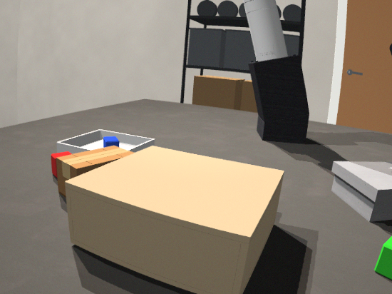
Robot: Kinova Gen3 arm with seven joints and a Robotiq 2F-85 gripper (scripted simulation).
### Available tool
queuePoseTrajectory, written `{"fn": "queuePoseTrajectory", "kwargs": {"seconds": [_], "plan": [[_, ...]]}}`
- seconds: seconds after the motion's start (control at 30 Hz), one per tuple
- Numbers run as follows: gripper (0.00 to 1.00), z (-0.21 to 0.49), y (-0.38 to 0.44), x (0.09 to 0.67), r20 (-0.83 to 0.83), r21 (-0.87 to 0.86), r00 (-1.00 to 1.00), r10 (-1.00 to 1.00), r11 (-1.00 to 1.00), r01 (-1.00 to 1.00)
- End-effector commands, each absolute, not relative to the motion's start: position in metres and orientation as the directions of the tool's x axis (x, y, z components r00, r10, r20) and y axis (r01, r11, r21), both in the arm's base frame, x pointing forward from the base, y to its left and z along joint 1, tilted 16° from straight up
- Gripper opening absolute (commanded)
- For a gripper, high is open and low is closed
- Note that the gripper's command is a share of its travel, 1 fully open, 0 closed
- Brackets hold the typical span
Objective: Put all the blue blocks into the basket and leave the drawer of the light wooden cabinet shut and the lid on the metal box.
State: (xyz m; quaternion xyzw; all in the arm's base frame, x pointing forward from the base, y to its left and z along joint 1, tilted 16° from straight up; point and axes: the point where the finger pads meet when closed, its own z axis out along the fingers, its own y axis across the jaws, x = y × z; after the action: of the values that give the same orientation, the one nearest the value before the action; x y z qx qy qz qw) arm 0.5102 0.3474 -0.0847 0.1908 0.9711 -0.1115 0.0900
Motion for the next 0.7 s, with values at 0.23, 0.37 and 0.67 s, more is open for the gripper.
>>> {"fn": "queuePoseTrajectory", "kwargs": {"seconds": [0.23,0.37,0.67], "plan": [[0.10,-0.061,0.354,0.507,-0.218,-0.180,-0.911,0.350,0.903,0.390],[0.10,-0.058,0.355,0.507,-0.218,-0.180,-0.911,0.350,0.903,0.390],[0.10,-0.057,0.352,0.508,-0.219,-0.178,-0.907,0.359,0.900,0.399]]}}
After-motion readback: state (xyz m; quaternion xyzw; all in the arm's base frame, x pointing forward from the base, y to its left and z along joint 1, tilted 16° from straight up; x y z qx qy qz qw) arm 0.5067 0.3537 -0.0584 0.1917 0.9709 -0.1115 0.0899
